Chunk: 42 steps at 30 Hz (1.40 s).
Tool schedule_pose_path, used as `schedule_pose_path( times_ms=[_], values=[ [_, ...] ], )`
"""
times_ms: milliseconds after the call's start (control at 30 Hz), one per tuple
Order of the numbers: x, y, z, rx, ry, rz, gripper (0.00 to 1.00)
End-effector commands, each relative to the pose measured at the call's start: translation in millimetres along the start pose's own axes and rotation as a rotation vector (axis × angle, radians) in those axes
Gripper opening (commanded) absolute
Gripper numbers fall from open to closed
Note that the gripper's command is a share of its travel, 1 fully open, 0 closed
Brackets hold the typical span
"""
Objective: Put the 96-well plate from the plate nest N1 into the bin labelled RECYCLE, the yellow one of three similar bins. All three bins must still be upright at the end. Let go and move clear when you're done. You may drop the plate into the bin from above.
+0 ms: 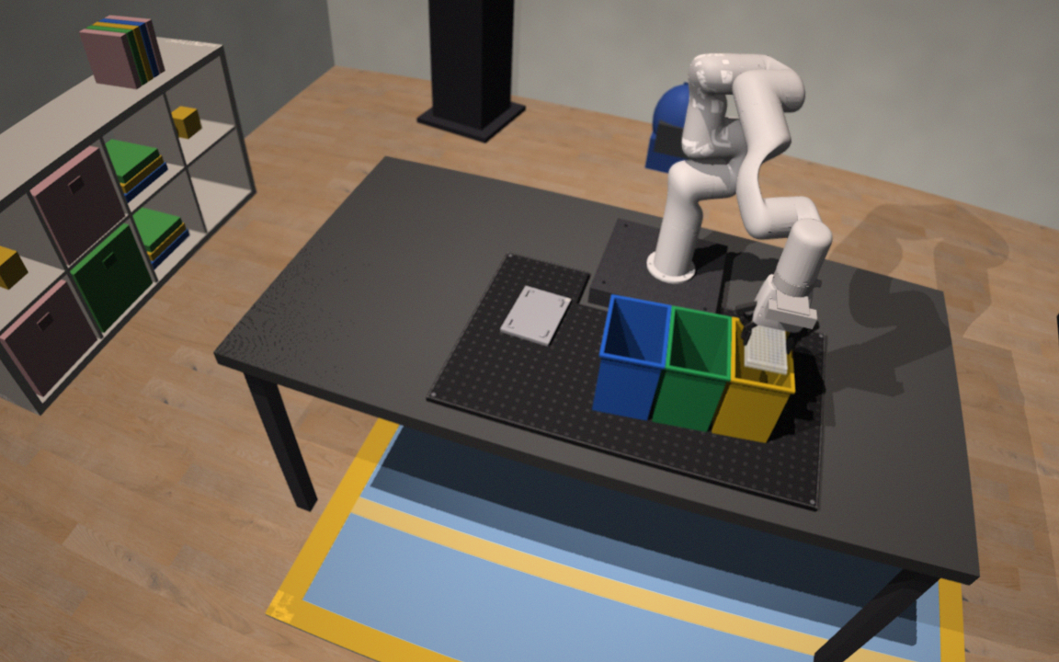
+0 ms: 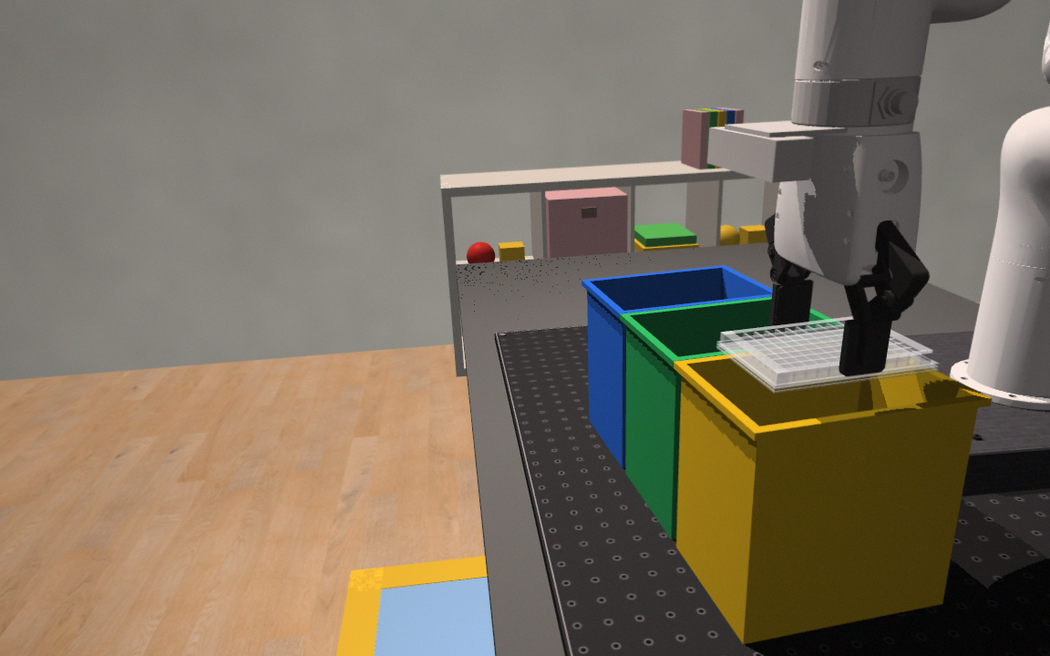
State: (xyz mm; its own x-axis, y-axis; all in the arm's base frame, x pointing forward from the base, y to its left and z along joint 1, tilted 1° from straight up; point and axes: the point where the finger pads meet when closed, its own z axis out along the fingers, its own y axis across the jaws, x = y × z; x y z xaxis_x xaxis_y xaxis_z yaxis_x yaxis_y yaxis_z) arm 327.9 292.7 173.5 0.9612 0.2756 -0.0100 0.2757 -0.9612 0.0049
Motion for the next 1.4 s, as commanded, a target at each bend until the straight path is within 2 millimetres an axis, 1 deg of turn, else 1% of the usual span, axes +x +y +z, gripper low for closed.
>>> schedule_pose_path(
  times_ms=[0, 867, 900, 1367],
  values=[
    [1.0, -0.5, -0.9, 0.002, 0.004, 0.0, 0.0],
    [1.0, -0.6, 2.7, 0.002, 0.004, 0.0, 0.0],
    [1.0, -0.6, 3.4, 0.002, 0.004, 0.0, 1.0],
    [1.0, -0.6, 3.4, 0.002, 0.004, 0.0, 1.0]
  ],
)
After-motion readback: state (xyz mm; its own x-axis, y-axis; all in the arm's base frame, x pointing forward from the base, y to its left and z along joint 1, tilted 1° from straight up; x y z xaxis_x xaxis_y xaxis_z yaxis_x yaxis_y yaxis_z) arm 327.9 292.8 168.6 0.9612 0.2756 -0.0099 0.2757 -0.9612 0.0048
